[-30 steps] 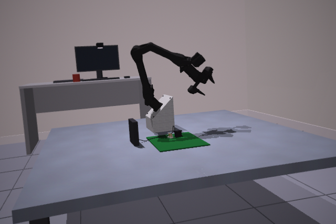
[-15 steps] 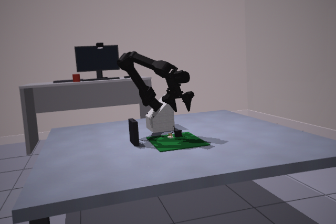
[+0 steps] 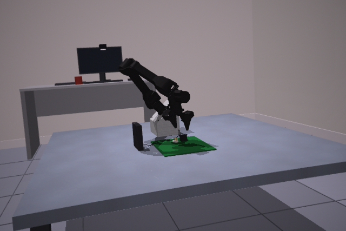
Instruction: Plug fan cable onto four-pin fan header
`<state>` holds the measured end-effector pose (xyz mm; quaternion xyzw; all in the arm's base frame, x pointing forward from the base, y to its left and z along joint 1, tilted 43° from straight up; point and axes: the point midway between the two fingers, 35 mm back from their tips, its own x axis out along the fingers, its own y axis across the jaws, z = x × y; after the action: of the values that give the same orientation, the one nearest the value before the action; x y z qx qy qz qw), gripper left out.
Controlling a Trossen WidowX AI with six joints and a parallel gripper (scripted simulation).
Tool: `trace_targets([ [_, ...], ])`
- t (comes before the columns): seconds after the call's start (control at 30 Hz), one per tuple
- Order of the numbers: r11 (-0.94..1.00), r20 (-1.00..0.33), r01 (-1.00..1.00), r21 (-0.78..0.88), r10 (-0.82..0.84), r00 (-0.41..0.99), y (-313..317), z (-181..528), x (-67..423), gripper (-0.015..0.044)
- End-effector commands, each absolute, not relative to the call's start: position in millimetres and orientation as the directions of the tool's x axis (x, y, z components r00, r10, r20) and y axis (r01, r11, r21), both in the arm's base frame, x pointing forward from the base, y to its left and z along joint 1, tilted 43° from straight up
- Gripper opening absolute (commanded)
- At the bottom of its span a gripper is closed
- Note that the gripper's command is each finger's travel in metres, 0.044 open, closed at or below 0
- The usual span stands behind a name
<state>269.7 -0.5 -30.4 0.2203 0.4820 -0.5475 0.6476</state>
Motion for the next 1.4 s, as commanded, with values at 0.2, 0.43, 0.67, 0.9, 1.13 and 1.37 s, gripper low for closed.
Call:
trace_targets([
  [0.2, 0.316, -0.866, 0.92, -0.234, -0.498, -0.049, -8, -40, 272, 0.044],
  [0.43, 0.316, -0.866, 0.92, -0.234, -0.498, -0.049, -16, -48, 273, 0.044],
  [0.67, 0.316, -0.865, 0.92, -0.234, -0.499, -0.049, -24, -56, 273, 0.044],
  [0.9, 0.315, -0.865, 0.919, -0.235, -0.5, -0.049, -30, -62, 273, 0.044],
  [1.13, 0.312, -0.866, 0.922, -0.231, -0.497, -0.049, -28, -61, 274, 0.0282],
  [1.37, 0.312, -0.866, 0.922, -0.231, -0.497, -0.049, -28, -61, 274, 0.0236],
])
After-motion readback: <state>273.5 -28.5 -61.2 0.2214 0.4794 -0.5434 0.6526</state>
